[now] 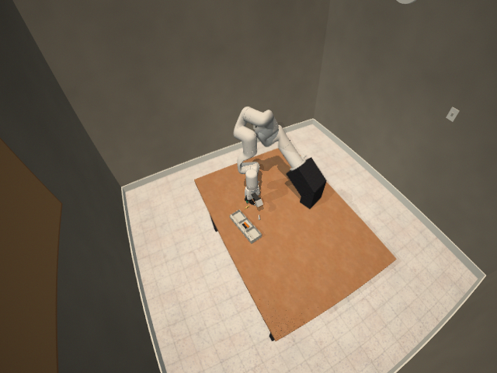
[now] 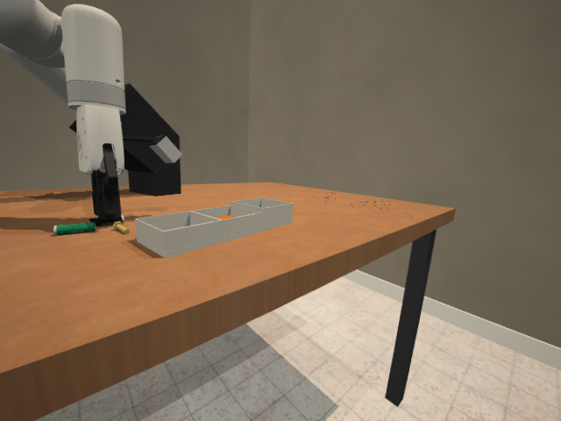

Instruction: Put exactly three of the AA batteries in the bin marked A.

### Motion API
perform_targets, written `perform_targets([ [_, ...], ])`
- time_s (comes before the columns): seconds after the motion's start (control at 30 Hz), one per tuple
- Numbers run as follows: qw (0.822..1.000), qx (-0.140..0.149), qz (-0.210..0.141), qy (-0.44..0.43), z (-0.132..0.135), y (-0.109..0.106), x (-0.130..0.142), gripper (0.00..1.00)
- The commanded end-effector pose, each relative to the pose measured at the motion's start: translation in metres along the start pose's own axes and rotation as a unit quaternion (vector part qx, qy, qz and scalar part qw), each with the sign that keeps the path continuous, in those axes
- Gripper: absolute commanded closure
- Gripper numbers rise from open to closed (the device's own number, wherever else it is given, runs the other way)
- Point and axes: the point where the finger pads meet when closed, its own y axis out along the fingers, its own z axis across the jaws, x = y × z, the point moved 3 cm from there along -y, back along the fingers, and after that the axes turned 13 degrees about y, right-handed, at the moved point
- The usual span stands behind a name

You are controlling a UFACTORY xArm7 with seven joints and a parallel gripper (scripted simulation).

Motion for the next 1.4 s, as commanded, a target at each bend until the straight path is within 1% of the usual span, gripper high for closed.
perform_targets([
  [0.0,1.000,0.002,0.001,0.000,0.001,0.001,-0.001,0.72],
  [0.1,1.000,0.001,0.001,0.000,0.000,0.001,0.000,0.72],
  [0.4,1.000,0.001,0.001,0.000,0.000,0.013,0.000,0.72],
  [0.83,1.000,0.001,0.001,0.000,-0.001,0.013,0.000,0.72],
  [0.87,1.000,0.001,0.001,0.000,-0.001,0.013,0.000,1.00],
  [1.37,1.000,0.001,0.001,0.000,-0.001,0.013,0.000,1.00],
])
